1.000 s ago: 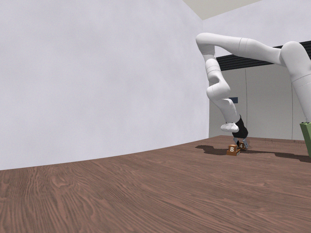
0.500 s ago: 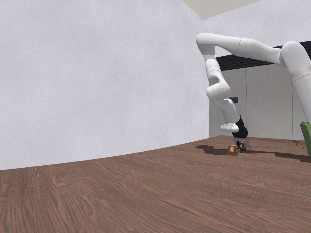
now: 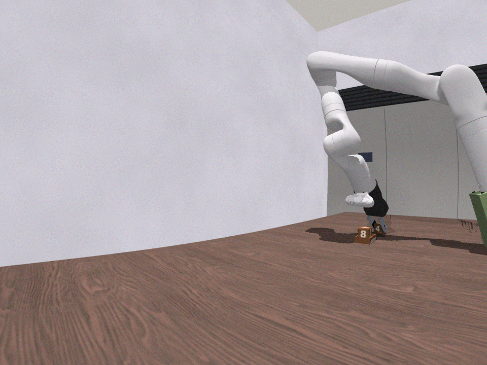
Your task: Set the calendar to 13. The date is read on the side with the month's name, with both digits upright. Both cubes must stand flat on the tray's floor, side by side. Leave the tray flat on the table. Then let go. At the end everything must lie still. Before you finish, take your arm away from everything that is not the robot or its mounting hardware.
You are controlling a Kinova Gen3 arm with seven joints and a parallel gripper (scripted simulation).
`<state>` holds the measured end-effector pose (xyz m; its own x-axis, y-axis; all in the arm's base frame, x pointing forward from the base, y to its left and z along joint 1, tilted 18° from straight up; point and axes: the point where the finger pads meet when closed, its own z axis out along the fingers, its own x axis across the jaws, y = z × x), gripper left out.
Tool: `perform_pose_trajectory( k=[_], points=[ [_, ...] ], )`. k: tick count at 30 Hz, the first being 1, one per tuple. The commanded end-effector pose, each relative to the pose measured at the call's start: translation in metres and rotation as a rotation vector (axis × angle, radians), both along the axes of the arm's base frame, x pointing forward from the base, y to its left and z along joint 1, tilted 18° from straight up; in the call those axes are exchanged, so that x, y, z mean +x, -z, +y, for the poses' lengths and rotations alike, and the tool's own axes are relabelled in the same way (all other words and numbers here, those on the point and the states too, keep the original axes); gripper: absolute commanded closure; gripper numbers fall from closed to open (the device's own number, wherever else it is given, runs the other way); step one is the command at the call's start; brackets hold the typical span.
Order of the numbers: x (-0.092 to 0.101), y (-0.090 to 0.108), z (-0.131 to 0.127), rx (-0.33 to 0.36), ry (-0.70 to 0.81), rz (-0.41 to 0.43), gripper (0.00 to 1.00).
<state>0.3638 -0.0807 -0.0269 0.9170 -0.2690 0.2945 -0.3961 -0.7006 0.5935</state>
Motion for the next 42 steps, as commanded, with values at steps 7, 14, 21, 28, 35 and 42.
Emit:
perform_pose_trajectory(
  k=[7, 14, 21, 28, 35, 42],
  points=[
    [0.0, -0.001, 0.0, 0.0, 0.0, -0.001, 0.4],
    [0.0, -0.001, 0.0, 0.0, 0.0, -0.001, 0.4],
    [0.0, -0.001, 0.0, 0.0, 0.0, -0.001, 0.4],
    [-0.001, -0.005, 0.0, 0.0, 0.0, -0.001, 0.4],
    [-0.006, -0.018, -0.001, 0.0, 0.0, -0.001, 0.4],
    [-0.015, -0.046, -0.001, 0.0, 0.0, -0.001, 0.4]
  ],
)
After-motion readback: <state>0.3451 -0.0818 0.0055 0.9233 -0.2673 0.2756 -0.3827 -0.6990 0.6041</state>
